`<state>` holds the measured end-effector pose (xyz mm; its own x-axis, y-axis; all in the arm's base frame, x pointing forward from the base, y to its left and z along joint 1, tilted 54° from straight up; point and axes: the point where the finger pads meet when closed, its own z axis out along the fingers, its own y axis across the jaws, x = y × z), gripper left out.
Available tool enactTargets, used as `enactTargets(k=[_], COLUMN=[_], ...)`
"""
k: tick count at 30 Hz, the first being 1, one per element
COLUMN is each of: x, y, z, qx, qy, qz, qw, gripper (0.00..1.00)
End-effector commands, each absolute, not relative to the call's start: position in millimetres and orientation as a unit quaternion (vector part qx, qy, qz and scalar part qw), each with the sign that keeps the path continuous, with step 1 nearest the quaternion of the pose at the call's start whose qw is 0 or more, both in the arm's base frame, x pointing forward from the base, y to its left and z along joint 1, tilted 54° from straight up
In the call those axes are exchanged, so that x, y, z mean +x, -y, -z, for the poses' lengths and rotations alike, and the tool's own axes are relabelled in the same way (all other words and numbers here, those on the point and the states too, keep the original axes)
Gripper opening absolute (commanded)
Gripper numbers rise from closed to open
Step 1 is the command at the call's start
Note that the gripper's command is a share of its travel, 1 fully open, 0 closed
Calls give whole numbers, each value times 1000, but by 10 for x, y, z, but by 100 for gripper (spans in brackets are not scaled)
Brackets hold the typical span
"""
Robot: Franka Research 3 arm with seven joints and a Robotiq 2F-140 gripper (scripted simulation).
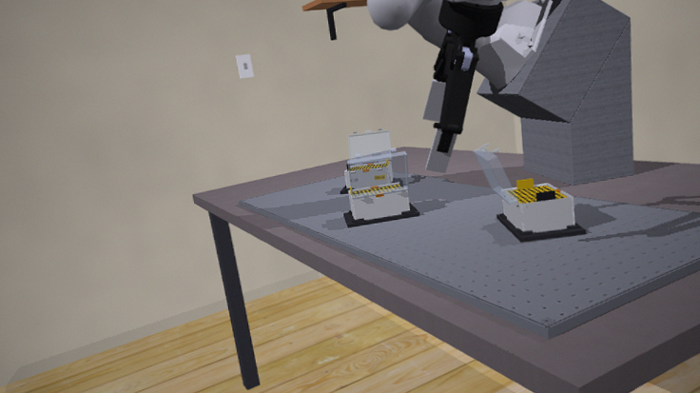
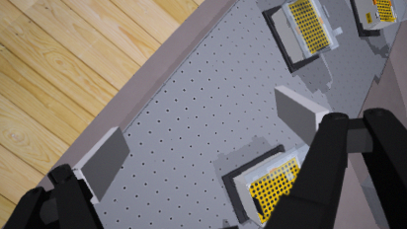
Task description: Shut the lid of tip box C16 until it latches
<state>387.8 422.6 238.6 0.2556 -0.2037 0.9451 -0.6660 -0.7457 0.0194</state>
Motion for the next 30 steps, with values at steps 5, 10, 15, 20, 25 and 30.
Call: enactTargets(k=[5, 10, 15, 20, 25, 30], x=[3695, 3527, 3353, 3248, 3073, 2897], y=[-4340, -4420, -4487, -4515, -4562, -4593], z=[-2236, -2076, -1908, -1805, -1633, -1458], qx=[744, 732, 730, 714, 714, 699], qy=[301, 284, 281, 261, 261, 240], qz=[-564, -590, -594, -624, -624, -653], qw=[195, 190, 189, 180, 180, 167], gripper=[100, 100, 100, 100, 100, 100])
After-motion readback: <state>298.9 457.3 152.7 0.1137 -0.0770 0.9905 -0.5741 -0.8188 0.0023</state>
